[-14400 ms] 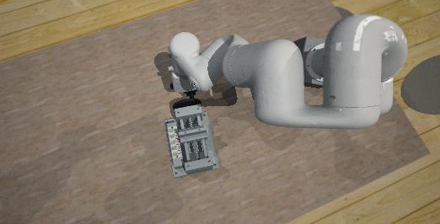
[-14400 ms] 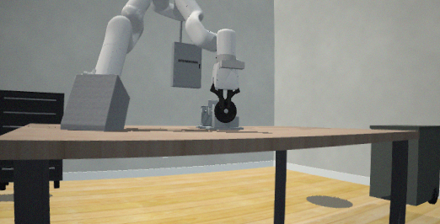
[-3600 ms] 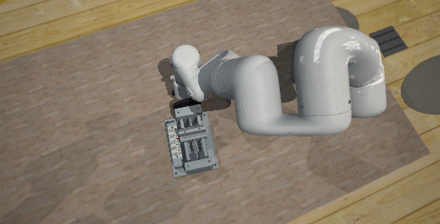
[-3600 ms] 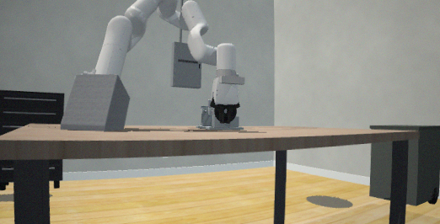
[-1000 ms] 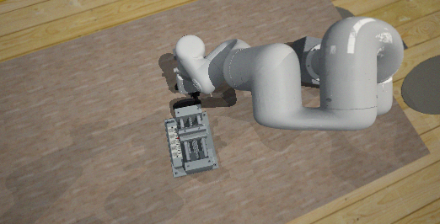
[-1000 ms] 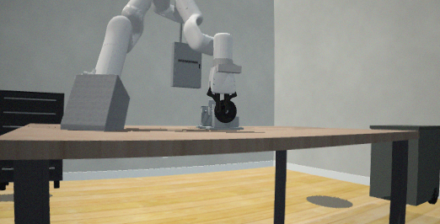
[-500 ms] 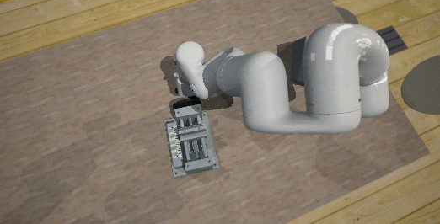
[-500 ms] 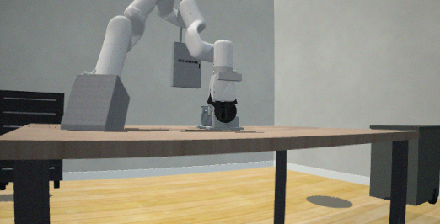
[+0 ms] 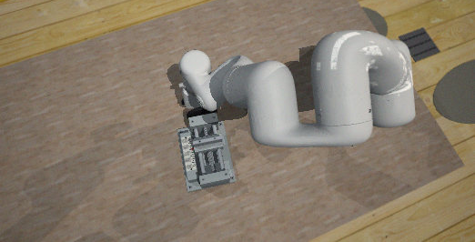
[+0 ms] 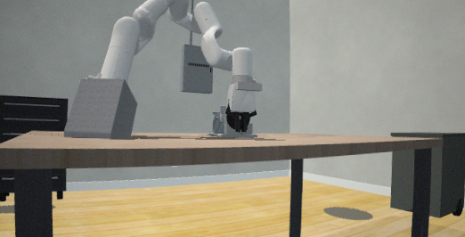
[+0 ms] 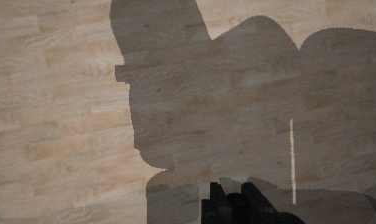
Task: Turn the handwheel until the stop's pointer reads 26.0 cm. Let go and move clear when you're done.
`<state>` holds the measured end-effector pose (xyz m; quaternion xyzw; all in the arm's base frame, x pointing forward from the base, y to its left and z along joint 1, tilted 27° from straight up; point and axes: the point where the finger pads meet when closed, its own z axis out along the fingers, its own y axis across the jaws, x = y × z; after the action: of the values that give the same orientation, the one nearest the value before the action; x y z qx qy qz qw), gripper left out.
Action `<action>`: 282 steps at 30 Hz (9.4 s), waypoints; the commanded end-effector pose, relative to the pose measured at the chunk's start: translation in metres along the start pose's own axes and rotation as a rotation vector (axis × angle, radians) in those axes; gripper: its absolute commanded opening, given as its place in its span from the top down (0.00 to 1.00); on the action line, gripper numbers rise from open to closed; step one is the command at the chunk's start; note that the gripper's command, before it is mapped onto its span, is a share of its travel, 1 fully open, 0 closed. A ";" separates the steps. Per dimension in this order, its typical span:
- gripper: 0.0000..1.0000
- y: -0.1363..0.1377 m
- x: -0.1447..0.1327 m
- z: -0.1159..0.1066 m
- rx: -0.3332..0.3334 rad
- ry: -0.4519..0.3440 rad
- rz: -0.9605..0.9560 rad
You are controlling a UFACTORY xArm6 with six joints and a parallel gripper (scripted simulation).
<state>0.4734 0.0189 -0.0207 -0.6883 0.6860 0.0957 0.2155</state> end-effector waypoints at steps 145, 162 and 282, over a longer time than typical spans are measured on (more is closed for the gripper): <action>0.94 -0.008 0.000 -0.068 0.004 0.001 -0.001; 0.94 0.020 0.000 -0.058 0.004 0.001 -0.001; 0.94 -0.032 0.000 -0.055 0.004 0.001 -0.001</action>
<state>0.4980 -0.0045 0.0310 -0.6883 0.6860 0.0939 0.2164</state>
